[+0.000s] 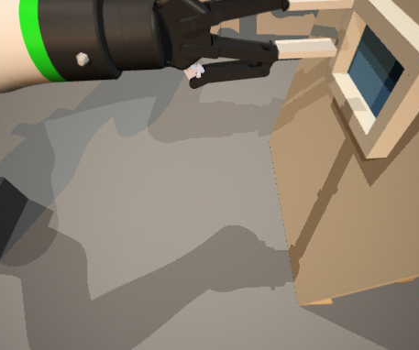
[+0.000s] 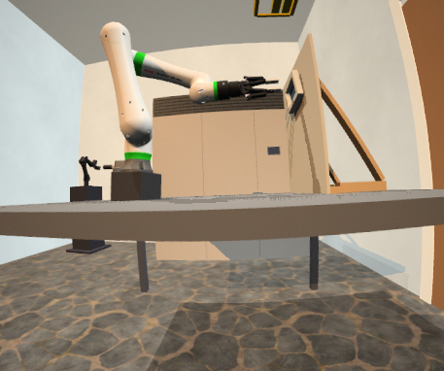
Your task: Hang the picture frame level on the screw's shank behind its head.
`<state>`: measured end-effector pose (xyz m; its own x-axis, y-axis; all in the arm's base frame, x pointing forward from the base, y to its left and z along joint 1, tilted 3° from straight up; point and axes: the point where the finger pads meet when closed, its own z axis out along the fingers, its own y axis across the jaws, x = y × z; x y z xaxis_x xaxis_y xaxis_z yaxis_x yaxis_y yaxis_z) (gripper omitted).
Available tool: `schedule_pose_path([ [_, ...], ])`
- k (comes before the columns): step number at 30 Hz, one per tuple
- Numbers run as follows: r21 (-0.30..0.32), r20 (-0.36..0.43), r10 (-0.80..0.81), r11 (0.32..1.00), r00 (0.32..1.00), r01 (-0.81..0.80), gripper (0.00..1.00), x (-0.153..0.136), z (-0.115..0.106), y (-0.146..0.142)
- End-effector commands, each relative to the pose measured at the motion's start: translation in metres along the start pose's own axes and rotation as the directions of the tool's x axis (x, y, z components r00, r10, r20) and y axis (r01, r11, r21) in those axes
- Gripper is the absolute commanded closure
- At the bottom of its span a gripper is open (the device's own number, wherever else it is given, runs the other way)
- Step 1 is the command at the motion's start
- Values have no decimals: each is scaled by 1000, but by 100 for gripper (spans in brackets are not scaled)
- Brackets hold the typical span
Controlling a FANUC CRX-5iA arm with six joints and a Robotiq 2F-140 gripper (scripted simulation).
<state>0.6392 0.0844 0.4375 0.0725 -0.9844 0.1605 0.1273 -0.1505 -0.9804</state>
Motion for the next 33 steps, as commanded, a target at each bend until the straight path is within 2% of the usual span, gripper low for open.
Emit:
schedule_pose_path([
  [1,1,0,0,1000,1000,0,71,0,3,0],
  [33,1,0,0,1000,1000,0,71,0,50,0],
])
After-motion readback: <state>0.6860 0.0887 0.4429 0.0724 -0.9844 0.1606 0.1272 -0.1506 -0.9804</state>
